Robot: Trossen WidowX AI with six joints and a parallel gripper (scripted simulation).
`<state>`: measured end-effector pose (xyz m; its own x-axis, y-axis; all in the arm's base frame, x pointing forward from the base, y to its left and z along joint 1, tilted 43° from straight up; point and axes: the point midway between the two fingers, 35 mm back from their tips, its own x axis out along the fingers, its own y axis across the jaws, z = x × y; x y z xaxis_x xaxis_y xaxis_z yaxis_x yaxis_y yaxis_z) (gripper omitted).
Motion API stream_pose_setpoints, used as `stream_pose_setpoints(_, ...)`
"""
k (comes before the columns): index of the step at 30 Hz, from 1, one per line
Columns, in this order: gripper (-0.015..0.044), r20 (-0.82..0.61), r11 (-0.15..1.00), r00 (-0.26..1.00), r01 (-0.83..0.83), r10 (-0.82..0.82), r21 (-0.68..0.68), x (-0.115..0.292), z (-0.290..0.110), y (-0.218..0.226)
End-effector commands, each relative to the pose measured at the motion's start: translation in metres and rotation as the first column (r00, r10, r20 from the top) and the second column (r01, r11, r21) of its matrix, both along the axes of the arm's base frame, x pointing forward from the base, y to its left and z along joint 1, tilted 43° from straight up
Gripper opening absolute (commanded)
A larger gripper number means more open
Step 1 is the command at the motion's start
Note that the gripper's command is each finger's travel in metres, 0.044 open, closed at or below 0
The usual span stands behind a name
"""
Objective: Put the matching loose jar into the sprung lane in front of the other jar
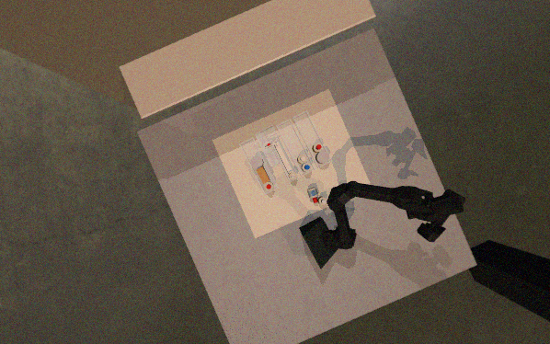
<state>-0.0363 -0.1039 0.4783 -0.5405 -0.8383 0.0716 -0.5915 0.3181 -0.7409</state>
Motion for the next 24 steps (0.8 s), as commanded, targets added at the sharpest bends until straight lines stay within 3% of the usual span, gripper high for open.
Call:
stream_pose_setpoints(1,0.0426,0.011,1.000,1.000,-0.006,0.006,-0.002,-0.001,-0.001,-0.001)
stream_pose_setpoints(6,0.0440,0.285,0.990,0.948,-0.136,0.144,-0.048,-0.012,-0.024,-0.021)
stream_pose_setpoints(13,0.0440,0.657,0.957,0.710,-0.281,0.254,-0.067,-0.008,-0.070,-0.063)
stream_pose_setpoints(19,0.0440,0.866,0.930,0.461,-0.366,0.193,-0.012,0.020,-0.115,-0.095)
stream_pose_setpoints(24,0.0440,0.951,0.899,0.302,-0.432,0.063,0.077,0.057,-0.154,-0.111)
